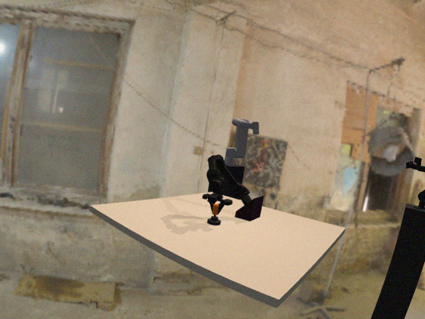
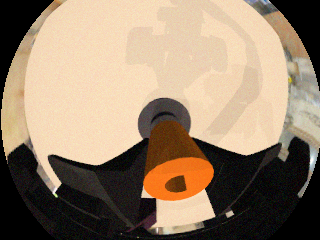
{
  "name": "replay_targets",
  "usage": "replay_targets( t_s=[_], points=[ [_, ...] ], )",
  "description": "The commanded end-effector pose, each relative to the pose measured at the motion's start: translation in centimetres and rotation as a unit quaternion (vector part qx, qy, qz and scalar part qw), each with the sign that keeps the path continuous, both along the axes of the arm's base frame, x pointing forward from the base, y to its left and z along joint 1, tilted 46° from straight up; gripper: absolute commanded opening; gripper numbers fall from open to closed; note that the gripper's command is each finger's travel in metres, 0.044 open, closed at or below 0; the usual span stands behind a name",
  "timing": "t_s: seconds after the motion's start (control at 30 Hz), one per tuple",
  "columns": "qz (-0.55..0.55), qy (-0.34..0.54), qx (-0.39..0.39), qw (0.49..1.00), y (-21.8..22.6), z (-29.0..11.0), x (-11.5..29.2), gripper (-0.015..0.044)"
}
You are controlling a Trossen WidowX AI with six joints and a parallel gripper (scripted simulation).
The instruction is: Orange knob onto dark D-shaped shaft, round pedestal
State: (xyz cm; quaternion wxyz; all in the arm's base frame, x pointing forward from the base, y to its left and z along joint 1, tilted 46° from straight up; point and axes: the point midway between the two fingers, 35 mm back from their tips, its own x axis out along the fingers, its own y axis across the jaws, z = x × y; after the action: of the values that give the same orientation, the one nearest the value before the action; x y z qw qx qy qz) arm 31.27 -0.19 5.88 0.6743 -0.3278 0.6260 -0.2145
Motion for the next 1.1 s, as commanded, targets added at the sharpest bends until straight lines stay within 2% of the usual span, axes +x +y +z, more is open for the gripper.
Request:
replay_targets(
  t_s=[0.0, 1.07],
  points=[
    [0.002, -0.002, 0.0, 1.0, 0.18, 0.03, 0.07, 0.0],
    [0.003, -0.002, 0.0, 1.0, 0.22, 0.1, -0.13, 0.0]
  ],
)
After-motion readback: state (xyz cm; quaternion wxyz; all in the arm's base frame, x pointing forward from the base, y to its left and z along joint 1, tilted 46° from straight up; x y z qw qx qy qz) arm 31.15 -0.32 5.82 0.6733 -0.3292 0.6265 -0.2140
